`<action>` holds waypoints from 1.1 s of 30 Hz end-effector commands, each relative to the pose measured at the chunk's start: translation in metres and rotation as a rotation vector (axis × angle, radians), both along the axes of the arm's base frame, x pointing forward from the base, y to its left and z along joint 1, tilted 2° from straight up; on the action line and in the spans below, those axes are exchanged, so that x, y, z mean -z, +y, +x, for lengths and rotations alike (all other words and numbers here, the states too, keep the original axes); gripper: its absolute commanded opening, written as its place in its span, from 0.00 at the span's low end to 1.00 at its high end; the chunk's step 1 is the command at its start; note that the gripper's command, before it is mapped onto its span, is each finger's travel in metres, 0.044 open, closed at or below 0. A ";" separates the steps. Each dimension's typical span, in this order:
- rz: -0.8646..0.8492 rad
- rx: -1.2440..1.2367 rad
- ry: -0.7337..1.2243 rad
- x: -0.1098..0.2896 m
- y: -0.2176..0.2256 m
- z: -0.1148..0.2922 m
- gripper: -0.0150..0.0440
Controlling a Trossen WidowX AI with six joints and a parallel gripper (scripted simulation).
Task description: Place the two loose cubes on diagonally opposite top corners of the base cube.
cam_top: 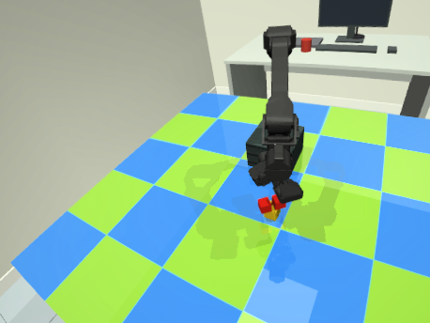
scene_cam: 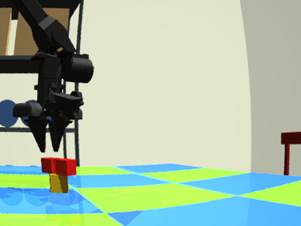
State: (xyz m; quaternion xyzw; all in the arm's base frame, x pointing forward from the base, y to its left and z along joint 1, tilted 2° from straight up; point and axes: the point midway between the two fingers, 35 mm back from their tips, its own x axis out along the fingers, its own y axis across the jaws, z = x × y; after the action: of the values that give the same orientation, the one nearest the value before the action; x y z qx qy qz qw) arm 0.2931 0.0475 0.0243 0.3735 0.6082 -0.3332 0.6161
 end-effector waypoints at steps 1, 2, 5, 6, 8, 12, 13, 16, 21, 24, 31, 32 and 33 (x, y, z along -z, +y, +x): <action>0.001 -0.002 -0.006 -0.008 0.000 0.002 0.60; 0.001 -0.002 -0.006 -0.010 0.000 0.002 0.60; 0.001 -0.002 -0.006 -0.014 0.000 0.002 0.60; 0.001 -0.002 -0.006 -0.015 0.000 0.002 0.60; 0.001 -0.002 -0.006 -0.018 0.000 0.002 0.60; 0.001 -0.002 -0.006 -0.024 -0.001 0.001 0.60; 0.001 -0.002 -0.006 -0.025 -0.001 0.001 0.60; 0.001 -0.002 -0.006 -0.029 -0.001 0.001 0.60; 0.001 -0.002 -0.006 -0.036 -0.001 0.001 0.60; 0.001 -0.002 -0.006 -0.040 -0.001 0.001 0.60; 0.001 0.002 -0.002 -0.038 0.001 -0.001 0.69; 0.002 0.001 -0.002 -0.038 0.007 -0.001 0.74; 0.005 0.000 -0.002 -0.040 0.018 -0.002 0.78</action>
State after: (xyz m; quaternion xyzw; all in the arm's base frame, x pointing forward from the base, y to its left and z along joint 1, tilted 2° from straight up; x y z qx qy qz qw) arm 0.2925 0.0491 0.0622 0.3762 0.6068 -0.3338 0.6156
